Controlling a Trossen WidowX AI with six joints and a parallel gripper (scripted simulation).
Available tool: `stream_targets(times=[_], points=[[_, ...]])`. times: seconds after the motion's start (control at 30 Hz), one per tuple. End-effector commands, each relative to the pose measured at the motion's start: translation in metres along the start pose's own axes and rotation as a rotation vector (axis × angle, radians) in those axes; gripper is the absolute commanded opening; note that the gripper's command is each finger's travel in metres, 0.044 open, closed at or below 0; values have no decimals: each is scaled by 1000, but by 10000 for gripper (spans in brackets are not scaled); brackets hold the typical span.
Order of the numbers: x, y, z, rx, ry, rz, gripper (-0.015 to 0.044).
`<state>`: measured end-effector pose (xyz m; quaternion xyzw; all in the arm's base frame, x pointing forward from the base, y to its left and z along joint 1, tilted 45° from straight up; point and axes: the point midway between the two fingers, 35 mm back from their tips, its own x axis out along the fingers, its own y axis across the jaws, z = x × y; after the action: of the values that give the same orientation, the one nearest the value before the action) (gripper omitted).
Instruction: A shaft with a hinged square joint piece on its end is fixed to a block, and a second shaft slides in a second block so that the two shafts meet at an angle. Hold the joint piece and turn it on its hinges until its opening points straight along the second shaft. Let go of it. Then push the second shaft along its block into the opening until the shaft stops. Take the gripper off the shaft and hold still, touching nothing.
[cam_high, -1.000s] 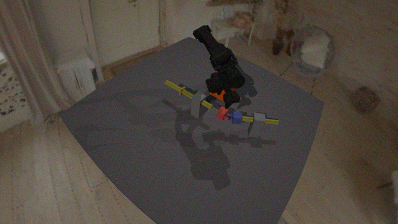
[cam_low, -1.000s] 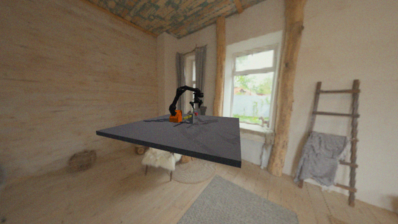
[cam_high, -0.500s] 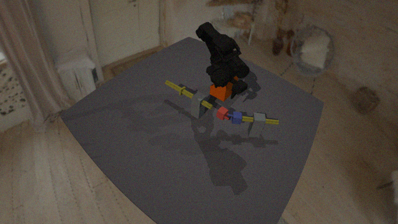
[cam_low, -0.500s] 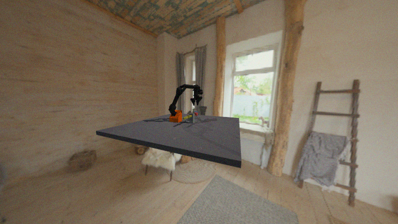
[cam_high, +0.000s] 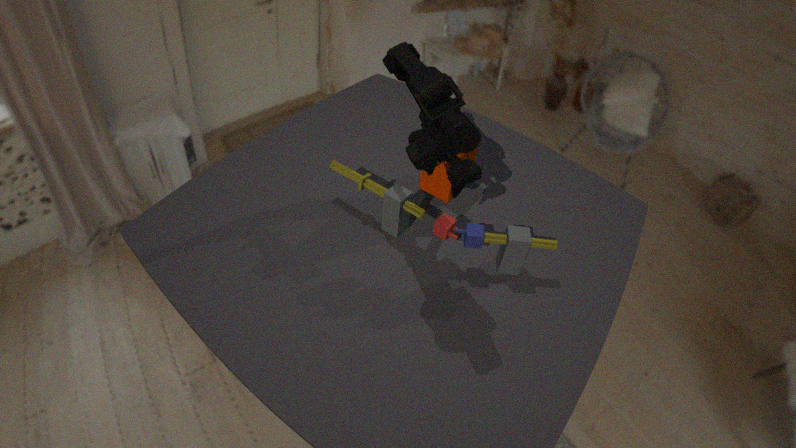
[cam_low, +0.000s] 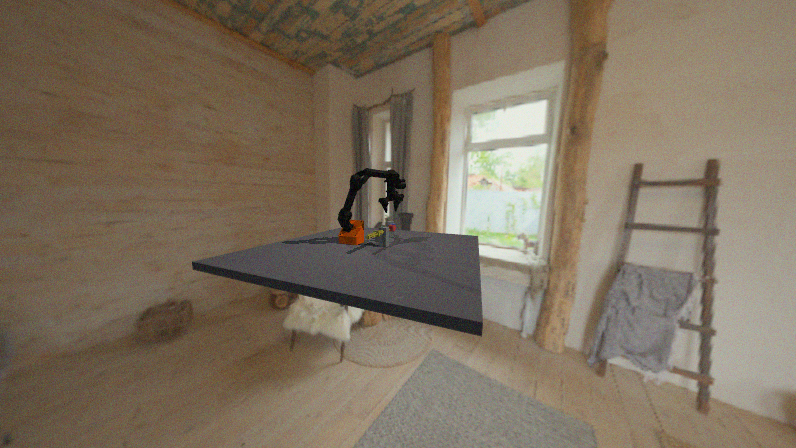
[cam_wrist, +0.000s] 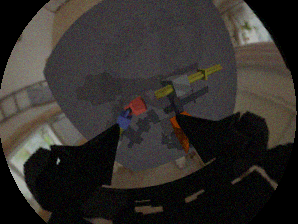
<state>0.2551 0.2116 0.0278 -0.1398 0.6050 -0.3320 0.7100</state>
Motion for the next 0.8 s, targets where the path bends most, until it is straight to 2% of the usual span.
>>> stream_targets(times=[0.0,0.77], points=[[3,-8,4,111,30,35,440],[29,-54,24,842,247,221,440]])
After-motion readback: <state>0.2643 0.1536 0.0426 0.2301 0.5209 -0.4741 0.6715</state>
